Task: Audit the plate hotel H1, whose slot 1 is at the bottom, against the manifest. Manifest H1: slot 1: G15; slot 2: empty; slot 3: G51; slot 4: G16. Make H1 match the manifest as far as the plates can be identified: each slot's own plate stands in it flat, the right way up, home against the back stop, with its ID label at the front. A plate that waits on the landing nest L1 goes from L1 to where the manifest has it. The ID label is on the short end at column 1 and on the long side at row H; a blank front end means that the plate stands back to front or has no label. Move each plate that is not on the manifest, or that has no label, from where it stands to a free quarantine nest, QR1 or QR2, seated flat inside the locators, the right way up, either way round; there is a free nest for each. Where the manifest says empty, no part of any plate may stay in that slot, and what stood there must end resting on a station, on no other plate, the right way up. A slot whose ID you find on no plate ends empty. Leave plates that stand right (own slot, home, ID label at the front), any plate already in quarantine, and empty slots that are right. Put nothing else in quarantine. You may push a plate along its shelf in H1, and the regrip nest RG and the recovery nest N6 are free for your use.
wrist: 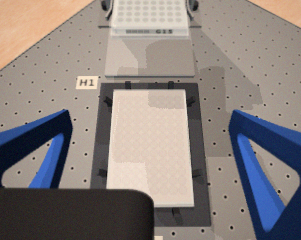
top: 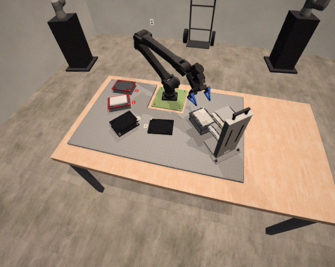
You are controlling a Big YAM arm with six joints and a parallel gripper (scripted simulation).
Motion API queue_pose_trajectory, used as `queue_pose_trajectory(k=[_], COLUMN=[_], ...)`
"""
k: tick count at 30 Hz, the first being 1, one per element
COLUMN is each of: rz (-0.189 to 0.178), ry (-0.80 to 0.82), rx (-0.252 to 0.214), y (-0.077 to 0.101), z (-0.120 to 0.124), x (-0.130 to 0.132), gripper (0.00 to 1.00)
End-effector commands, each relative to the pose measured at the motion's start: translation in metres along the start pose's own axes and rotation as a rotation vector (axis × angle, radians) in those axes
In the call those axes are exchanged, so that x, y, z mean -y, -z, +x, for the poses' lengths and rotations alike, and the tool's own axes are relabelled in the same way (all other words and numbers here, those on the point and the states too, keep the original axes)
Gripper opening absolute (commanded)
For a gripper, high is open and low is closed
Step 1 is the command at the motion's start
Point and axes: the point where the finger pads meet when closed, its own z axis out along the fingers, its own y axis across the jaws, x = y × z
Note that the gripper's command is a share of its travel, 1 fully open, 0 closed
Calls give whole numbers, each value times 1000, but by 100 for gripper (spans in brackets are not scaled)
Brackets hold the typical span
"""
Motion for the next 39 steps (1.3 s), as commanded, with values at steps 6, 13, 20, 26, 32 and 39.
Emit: queue_pose_trajectory(k=[6, 13, 20, 26, 32, 39], rz=[-11, -11, -11, -14, -14, -13], ry=[-20, -20, -20, -13, -13, -16], rx=[53, 53, 53, 28, 28, 28], y=[-3, -3, -3, -9, -16, -26], z=[-14, -14, -14, 8, 19, 38], x=[-5, -5, -5, -6, -6, -6], gripper=[100, 100, 100, 100, 100, 100])
